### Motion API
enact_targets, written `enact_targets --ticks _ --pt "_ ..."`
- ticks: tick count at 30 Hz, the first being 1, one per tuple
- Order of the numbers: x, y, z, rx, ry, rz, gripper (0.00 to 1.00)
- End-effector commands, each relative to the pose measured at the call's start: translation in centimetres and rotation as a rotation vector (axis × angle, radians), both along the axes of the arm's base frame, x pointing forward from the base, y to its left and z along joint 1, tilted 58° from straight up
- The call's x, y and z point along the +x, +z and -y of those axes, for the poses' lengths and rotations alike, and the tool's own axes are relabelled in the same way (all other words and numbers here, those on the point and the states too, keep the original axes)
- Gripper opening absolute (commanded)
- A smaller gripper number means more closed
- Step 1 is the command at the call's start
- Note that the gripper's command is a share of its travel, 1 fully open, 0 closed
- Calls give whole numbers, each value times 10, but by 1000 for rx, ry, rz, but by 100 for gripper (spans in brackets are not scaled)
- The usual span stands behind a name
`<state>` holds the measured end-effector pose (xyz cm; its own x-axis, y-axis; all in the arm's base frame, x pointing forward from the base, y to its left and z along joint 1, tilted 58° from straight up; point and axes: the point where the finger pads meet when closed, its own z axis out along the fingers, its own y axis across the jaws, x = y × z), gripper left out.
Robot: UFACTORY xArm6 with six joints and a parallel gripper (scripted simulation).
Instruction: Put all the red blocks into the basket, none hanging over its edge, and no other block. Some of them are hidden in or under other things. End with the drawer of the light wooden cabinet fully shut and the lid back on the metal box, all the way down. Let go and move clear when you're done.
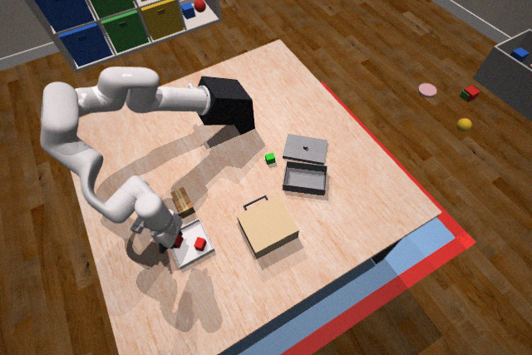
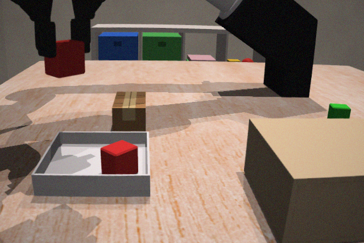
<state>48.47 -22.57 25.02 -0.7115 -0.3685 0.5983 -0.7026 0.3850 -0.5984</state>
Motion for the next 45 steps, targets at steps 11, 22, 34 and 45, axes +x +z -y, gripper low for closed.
enact_targets --ticks 11,22,34,45 --pt "1 3 0 1 2 4 0" --pt "1 1 3 1 2 4 0" --pt "1 -4 11 1 2 3 0" --pt "1 -10 21 1 2 3 0"
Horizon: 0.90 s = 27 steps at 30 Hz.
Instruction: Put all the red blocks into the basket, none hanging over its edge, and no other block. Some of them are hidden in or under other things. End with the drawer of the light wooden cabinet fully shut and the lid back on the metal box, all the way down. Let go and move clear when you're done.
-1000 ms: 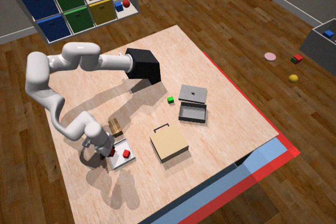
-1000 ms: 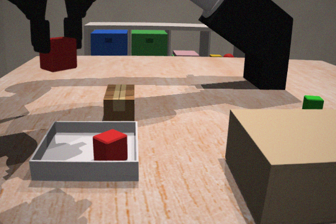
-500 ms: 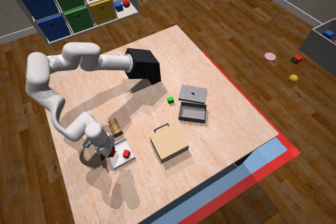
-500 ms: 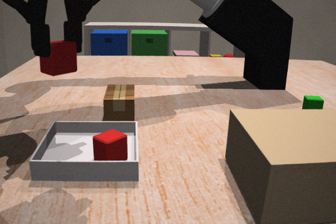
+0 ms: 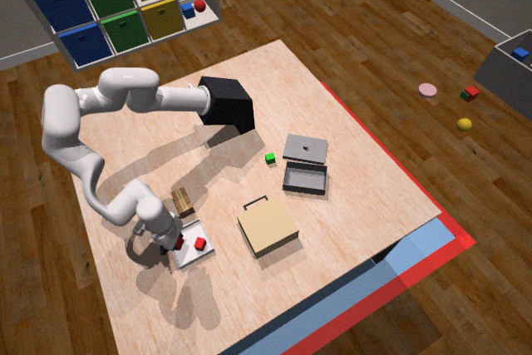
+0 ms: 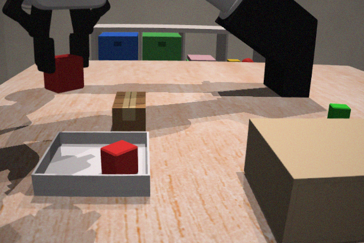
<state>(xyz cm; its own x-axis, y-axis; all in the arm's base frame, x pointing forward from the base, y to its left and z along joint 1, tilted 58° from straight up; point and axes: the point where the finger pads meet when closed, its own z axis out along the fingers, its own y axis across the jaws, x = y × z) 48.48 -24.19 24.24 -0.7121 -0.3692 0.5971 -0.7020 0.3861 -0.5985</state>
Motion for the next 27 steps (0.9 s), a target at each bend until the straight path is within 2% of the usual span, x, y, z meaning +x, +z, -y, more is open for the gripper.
enact_targets --ticks 1,27 --pt "1 -3 6 0 2 3 0" --pt "1 -25 41 0 2 3 0"
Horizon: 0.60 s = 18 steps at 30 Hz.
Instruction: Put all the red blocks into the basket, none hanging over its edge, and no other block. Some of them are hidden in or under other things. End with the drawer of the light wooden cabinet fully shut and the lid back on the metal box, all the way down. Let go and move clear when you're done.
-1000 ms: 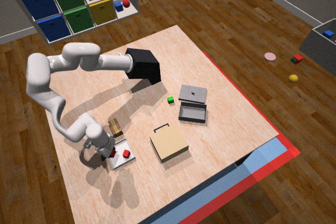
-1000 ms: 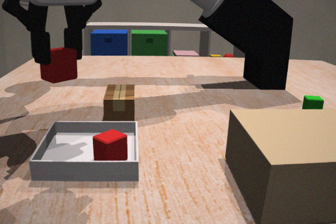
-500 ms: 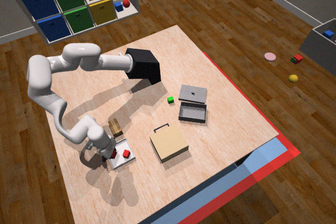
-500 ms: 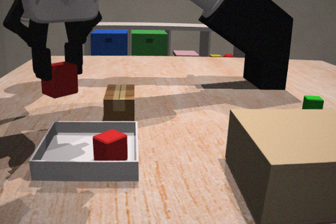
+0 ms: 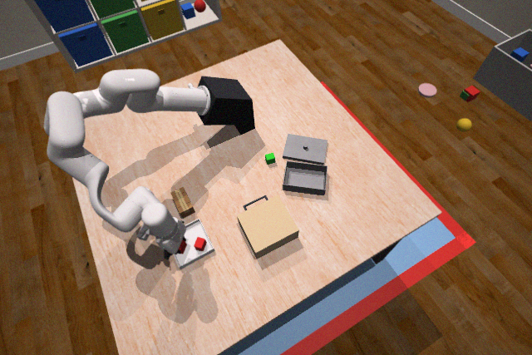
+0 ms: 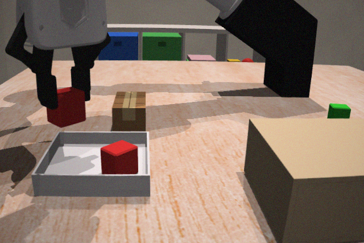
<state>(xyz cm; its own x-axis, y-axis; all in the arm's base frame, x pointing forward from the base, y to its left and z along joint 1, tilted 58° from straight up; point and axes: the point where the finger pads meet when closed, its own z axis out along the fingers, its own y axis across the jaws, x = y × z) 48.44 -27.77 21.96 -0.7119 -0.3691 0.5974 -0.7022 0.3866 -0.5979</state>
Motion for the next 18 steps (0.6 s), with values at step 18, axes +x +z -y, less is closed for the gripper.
enact_targets --ticks 18 --pt "2 -19 32 -1 3 3 0"
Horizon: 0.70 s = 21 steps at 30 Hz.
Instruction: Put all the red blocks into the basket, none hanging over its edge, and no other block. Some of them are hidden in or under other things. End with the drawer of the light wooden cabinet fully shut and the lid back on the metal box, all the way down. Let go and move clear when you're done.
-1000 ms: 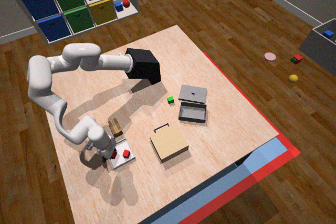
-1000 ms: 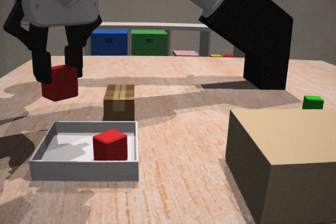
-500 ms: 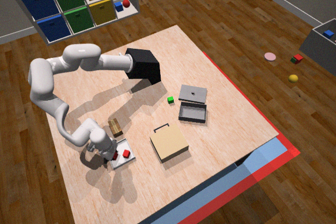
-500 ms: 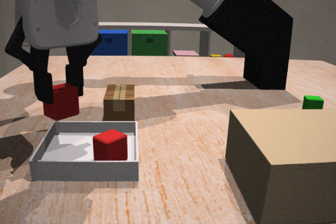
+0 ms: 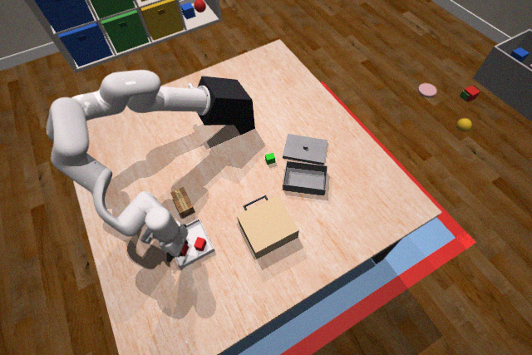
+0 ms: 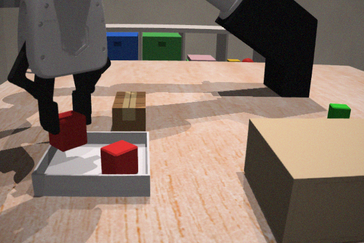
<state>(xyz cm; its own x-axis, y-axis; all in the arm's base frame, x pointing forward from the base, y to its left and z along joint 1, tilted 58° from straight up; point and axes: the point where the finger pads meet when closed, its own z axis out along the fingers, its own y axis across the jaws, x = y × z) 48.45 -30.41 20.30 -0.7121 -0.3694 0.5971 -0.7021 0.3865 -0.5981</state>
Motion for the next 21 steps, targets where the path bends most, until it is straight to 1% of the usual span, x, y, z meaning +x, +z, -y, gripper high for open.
enact_targets --ticks 1,21 --pt "1 -4 7 -1 2 3 0" --pt "2 -16 27 -1 2 3 0"
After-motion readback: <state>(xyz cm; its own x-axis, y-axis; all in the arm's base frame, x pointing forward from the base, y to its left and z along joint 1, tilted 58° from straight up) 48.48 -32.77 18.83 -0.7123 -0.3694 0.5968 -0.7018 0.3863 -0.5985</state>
